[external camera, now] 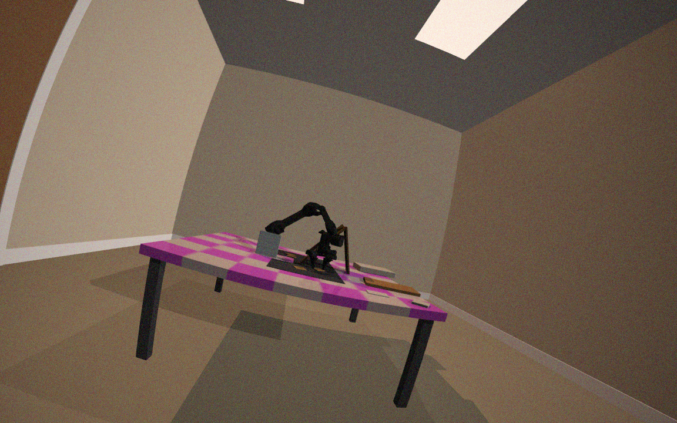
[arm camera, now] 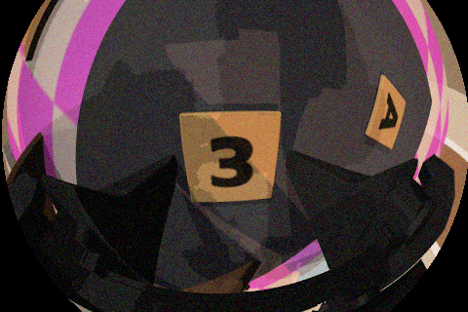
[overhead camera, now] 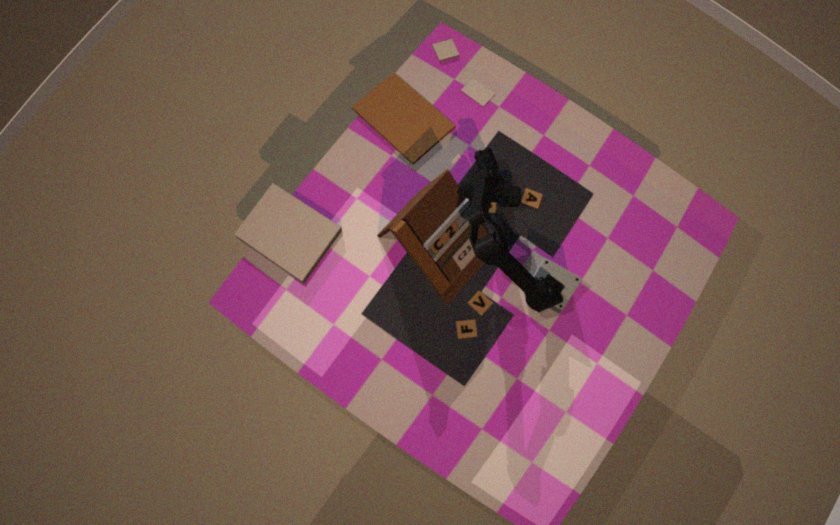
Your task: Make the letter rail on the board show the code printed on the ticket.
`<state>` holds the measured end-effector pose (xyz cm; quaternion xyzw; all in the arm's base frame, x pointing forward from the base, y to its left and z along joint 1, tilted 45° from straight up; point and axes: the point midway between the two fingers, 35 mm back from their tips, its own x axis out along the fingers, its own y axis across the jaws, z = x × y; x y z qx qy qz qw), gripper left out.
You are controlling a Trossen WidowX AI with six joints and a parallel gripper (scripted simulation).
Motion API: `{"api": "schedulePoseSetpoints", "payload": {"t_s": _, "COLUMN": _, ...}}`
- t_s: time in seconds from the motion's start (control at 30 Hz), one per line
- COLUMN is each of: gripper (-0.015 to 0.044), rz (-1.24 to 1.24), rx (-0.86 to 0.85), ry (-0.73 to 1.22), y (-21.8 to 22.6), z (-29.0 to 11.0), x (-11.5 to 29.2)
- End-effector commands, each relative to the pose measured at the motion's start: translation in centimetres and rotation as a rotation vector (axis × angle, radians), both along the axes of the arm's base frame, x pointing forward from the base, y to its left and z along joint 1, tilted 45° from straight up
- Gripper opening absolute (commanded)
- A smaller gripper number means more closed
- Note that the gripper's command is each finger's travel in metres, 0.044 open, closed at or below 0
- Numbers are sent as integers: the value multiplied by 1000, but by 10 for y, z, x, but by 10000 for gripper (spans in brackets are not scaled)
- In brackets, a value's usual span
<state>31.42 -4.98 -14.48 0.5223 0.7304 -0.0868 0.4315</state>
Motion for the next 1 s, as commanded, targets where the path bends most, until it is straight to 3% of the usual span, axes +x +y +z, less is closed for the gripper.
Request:
{"api": "schedulePoseSetpoints", "payload": {"t_s": 0.0, "gripper": 340, "rz": -5, "rx": 4, "ry": 0, "y": 1, "z": 0, "x": 0}}
{"api": "schedulePoseSetpoints", "payload": {"t_s": 0.43, "gripper": 340, "rz": -5, "rx": 4, "ry": 0, "y": 1, "z": 0, "x": 0}}
{"api": "schedulePoseSetpoints", "payload": {"t_s": 0.97, "gripper": 233, "rz": -5, "rx": 4, "ry": 0, "y": 1, "z": -1, "x": 0}}
